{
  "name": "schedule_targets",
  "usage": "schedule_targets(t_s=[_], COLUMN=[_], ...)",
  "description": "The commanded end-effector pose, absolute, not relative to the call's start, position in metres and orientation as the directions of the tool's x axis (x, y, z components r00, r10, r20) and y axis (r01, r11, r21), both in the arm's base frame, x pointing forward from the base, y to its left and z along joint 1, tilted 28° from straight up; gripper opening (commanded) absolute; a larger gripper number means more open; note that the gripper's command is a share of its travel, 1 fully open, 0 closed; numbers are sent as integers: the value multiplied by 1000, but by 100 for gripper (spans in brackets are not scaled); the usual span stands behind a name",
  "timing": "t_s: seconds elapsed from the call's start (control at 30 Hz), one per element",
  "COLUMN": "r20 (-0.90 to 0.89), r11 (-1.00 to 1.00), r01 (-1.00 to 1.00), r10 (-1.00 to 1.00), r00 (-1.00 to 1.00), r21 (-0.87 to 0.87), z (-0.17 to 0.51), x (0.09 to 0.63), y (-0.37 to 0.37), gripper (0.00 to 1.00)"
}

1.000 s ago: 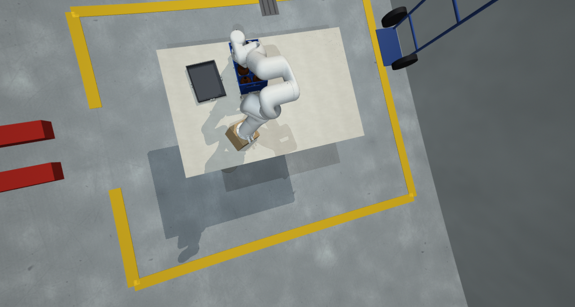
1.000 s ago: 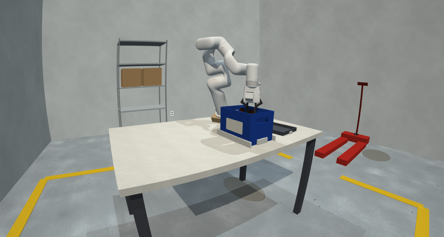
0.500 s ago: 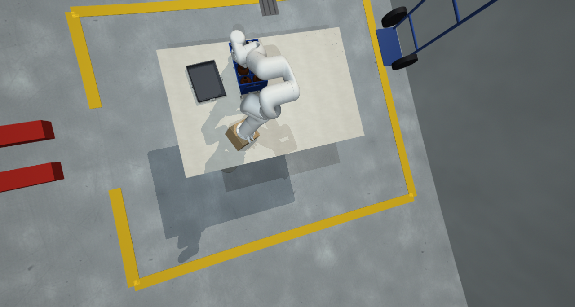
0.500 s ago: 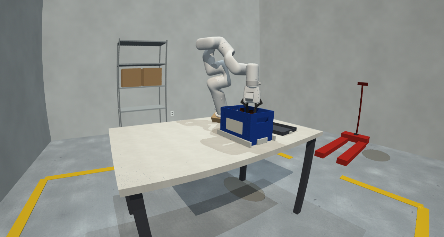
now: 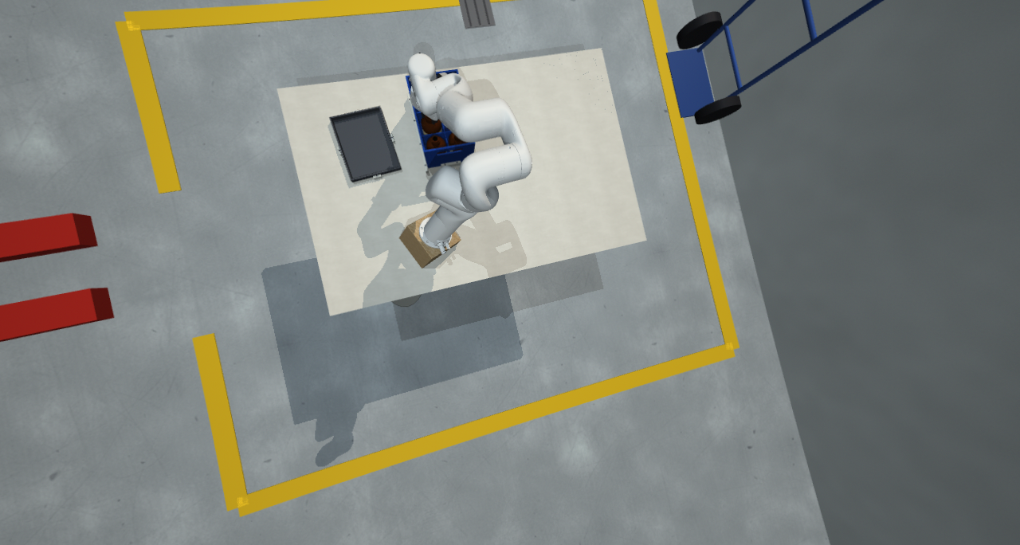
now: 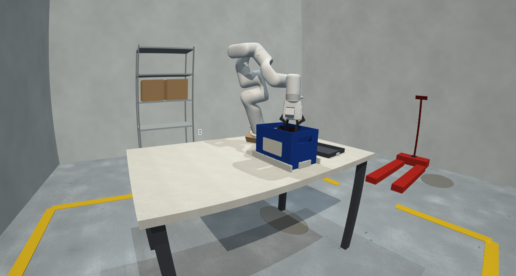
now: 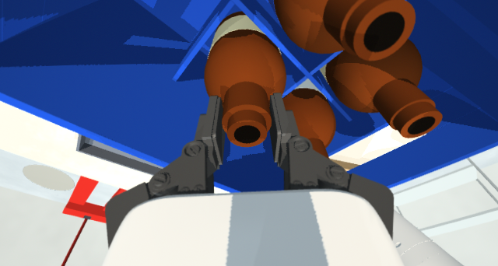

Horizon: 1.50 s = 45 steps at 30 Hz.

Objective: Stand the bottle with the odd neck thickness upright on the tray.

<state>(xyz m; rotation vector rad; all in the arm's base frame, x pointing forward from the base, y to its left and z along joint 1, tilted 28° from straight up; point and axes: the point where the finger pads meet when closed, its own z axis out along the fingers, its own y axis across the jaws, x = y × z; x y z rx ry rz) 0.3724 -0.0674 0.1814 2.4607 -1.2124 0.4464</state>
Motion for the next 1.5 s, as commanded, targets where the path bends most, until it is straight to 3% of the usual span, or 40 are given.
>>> schedule_targets(t_s=[0.0, 0.1, 0.13, 1.47], r20=[432, 432, 432, 432], r11=[-568, -568, -568, -568], r01=[-804, -804, -804, -804], r10=[-689, -689, -689, -689], r00=[582, 582, 582, 582], r21=[176, 176, 176, 176], z=[183, 183, 183, 185], x=[374, 374, 374, 373], y=[-67, -67, -67, -66], gripper=[0, 0, 65, 65])
